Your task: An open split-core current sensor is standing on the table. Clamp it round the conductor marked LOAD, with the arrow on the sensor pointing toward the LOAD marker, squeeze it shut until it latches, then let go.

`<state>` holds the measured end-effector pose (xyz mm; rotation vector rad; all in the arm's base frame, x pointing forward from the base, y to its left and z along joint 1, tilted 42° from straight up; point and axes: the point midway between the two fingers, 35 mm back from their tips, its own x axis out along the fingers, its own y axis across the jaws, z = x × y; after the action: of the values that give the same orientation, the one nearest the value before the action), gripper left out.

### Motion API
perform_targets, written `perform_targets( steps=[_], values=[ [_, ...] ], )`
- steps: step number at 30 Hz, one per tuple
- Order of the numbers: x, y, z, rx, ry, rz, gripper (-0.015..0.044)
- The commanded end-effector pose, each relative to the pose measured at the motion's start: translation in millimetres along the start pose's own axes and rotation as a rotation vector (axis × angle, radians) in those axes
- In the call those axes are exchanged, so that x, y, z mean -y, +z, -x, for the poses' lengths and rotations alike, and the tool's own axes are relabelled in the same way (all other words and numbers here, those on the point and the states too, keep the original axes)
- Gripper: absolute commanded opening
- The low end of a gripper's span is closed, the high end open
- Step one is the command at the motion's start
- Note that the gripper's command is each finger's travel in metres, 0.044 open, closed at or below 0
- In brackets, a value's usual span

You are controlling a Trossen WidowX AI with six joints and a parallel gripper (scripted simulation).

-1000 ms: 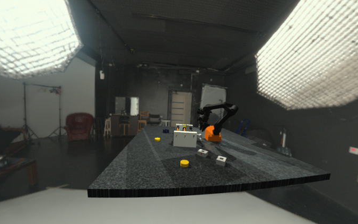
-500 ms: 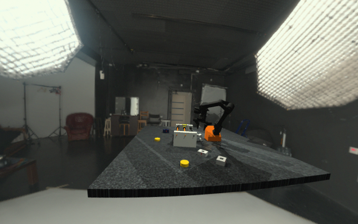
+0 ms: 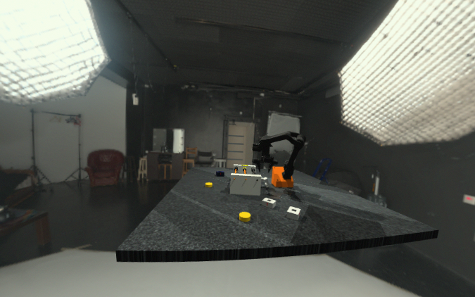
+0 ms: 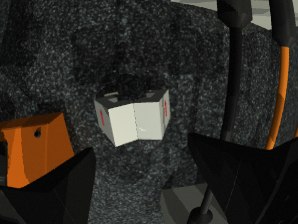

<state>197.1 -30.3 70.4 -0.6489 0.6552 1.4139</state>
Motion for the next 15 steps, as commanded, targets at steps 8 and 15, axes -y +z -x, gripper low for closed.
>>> perform_targets(
  steps=[8, 15],
  values=[
    [1.4, -0.5, -17.2, -0.002, 0.004, 0.017, 0.032],
    [1.4, -0.6, -28.7, -0.002, 0.004, 0.017, 0.032]
  ],
)
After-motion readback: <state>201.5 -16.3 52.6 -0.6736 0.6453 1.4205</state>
